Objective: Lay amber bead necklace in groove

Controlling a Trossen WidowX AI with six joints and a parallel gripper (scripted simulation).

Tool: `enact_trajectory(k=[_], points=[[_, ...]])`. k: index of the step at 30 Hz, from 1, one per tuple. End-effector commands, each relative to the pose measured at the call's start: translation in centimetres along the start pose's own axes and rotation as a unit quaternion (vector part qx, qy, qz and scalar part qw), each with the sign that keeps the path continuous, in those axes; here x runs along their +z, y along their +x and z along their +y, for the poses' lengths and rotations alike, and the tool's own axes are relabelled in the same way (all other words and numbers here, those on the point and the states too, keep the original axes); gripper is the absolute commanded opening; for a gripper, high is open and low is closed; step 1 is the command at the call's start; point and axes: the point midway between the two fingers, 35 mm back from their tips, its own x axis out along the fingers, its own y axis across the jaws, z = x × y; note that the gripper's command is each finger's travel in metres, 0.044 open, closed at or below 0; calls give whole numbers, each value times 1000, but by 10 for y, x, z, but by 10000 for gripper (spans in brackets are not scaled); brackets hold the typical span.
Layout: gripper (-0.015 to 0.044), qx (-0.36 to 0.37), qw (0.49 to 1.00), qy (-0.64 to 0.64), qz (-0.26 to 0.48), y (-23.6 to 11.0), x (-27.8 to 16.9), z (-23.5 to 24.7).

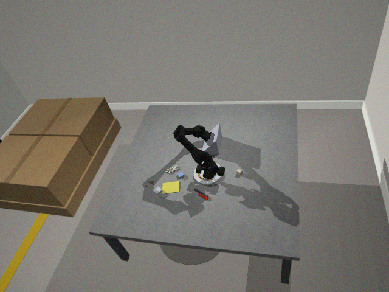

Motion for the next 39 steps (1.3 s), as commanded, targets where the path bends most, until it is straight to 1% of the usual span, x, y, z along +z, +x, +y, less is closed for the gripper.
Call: enact_trajectory(k=[1, 2, 18, 19, 39], points=[[0, -1, 1000, -2, 2, 5, -1, -1], [0, -1, 1000, -2, 2, 5, -1, -1], [420, -1, 1000, -1, 2, -3, -1, 0], [440, 0, 1000, -1, 1, 0, 0, 0], [440, -1, 1000, -2, 2, -4, 0, 0]])
